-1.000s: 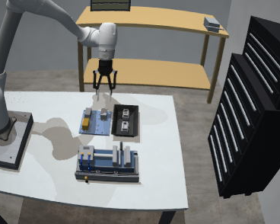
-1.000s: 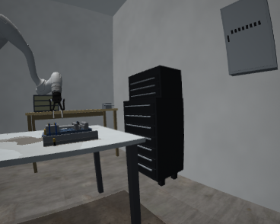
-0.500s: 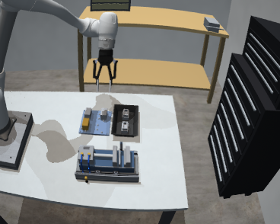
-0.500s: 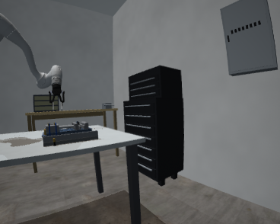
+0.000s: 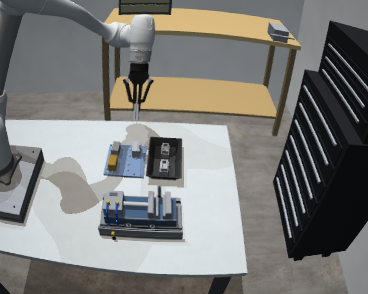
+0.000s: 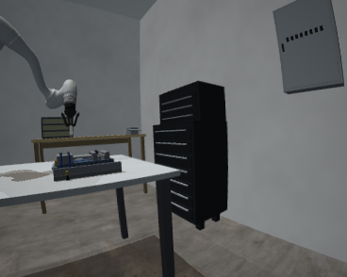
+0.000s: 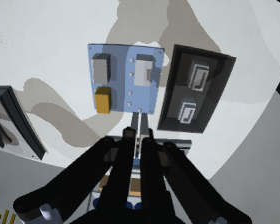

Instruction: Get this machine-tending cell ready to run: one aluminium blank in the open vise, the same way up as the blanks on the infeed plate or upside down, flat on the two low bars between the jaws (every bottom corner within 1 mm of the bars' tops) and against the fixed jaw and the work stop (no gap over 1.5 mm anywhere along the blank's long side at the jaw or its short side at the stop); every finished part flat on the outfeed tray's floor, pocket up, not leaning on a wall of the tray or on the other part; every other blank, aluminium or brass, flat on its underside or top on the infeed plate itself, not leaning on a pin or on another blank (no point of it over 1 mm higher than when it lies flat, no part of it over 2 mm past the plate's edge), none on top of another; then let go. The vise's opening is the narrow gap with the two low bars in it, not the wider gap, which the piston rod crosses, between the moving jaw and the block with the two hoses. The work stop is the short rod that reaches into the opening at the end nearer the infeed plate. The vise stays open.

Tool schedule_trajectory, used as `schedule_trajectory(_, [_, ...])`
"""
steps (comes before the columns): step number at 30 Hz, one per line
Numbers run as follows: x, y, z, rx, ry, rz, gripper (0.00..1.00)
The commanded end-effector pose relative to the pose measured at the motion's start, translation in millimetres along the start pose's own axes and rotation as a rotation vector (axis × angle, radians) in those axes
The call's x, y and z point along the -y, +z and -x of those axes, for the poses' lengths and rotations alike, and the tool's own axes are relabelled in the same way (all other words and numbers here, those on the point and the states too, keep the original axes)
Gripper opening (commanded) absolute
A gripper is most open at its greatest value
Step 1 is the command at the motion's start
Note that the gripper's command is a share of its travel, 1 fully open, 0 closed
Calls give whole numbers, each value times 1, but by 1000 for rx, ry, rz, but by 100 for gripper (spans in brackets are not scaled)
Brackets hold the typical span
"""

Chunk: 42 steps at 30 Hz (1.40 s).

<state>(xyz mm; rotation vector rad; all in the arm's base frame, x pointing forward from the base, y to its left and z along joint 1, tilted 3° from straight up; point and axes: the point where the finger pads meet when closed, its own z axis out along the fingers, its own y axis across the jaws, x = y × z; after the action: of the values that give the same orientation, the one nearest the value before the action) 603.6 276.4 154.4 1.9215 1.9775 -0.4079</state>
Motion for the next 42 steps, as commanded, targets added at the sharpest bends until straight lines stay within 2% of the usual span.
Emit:
schedule_trajectory(1, [0, 0, 0, 0, 0, 0, 0])
schedule_trajectory(26, [1, 0, 0, -5, -1, -1, 0])
schedule_trajectory(27, [8, 2, 2, -33, -5, -7, 0])
schedule_trajectory(29, [40, 7, 9, -172, -17, -23, 0])
schedule_trajectory(32, [62, 8, 13, -273, -16, -22, 0])
schedule_trajectory(34, [62, 8, 13, -273, -16, -22, 0])
schedule_trajectory(36, [88, 8, 17, -394, -4, -5, 0])
schedule_trajectory(38, [93, 8, 18, -419, 0, 0, 0])
schedule_trajectory(39, [93, 8, 18, -419, 0, 0, 40])
schedule_trajectory(42, [93, 8, 18, -419, 0, 0, 40])
